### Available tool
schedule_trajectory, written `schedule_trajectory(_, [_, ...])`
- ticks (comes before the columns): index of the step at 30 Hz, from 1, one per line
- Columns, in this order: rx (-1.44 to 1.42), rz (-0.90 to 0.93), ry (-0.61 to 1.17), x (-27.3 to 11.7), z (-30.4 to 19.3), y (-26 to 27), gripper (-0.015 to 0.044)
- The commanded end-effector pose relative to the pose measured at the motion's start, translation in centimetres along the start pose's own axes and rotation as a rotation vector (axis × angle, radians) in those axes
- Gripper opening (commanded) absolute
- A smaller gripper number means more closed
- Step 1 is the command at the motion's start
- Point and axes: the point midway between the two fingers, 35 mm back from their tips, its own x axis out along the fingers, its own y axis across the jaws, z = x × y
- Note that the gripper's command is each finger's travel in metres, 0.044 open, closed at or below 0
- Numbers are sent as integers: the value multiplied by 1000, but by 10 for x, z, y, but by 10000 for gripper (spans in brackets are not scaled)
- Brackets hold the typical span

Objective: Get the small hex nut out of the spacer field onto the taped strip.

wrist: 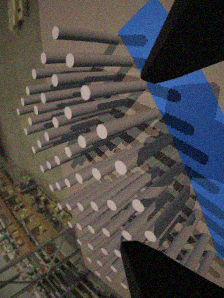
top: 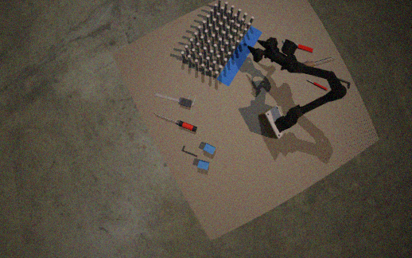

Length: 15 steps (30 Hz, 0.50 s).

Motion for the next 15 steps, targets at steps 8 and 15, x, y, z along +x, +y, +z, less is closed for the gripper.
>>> schedule_trajectory(8, [-284, -196, 137, -17, -5, -49, 440])
schedule_trajectory(15, [-768, -418, 529, -75, -14, -126, 440])
